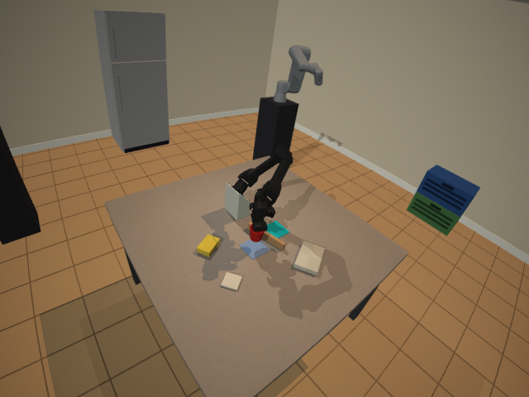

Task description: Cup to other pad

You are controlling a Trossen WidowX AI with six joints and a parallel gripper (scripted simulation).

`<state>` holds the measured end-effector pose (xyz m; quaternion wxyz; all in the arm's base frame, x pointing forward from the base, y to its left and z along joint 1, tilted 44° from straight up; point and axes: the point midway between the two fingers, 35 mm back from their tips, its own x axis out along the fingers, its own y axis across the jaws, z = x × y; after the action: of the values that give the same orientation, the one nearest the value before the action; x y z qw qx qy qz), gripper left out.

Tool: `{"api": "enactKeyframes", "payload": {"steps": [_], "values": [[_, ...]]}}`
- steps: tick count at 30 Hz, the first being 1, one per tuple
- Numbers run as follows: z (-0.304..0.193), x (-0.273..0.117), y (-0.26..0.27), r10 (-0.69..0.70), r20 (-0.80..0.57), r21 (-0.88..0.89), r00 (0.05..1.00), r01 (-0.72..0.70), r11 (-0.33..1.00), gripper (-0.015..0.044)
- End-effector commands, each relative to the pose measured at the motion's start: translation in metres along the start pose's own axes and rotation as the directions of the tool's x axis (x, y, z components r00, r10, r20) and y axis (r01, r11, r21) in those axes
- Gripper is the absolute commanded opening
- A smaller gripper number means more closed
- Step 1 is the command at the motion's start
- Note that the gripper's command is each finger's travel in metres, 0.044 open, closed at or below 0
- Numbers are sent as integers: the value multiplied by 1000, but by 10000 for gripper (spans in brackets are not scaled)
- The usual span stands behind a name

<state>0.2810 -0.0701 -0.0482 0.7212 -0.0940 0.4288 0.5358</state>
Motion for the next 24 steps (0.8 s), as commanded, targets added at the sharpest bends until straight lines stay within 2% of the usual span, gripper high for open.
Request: {"api": "enactKeyframes", "payload": {"steps": [1,24], "values": [[0,-3,0,0,-5,-5,1000,0,1000,0],[8,-1,7,1,-1,-1,1000,-1,1000,0]]}}
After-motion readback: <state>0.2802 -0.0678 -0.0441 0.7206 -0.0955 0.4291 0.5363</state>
